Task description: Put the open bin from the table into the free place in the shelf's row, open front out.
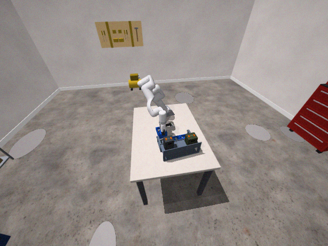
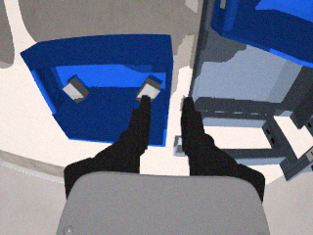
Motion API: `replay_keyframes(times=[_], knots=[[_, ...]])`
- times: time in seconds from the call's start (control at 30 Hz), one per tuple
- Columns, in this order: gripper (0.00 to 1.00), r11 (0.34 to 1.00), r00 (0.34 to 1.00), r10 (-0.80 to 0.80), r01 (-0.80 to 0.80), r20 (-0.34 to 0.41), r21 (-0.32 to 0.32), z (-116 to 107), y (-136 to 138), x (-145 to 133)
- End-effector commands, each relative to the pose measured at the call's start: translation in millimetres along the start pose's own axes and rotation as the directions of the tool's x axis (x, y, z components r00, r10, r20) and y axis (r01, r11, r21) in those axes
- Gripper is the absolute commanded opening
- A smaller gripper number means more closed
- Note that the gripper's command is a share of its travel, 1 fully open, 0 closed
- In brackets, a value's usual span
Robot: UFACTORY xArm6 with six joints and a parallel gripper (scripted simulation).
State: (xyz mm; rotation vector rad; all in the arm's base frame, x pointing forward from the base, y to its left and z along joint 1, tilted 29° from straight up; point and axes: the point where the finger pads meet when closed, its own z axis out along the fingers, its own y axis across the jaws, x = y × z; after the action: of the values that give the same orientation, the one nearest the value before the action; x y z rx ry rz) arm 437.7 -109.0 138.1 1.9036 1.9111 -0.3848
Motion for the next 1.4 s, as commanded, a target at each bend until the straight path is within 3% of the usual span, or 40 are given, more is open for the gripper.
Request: replay_keyframes(times=[0.0, 1.37], knots=[[0.33, 1.000, 1.000, 0.001, -0.001, 0.000, -0.005, 0, 2, 0], [0.33, 1.000, 1.000, 0.001, -0.001, 0.000, -0.005, 12, 2, -1]])
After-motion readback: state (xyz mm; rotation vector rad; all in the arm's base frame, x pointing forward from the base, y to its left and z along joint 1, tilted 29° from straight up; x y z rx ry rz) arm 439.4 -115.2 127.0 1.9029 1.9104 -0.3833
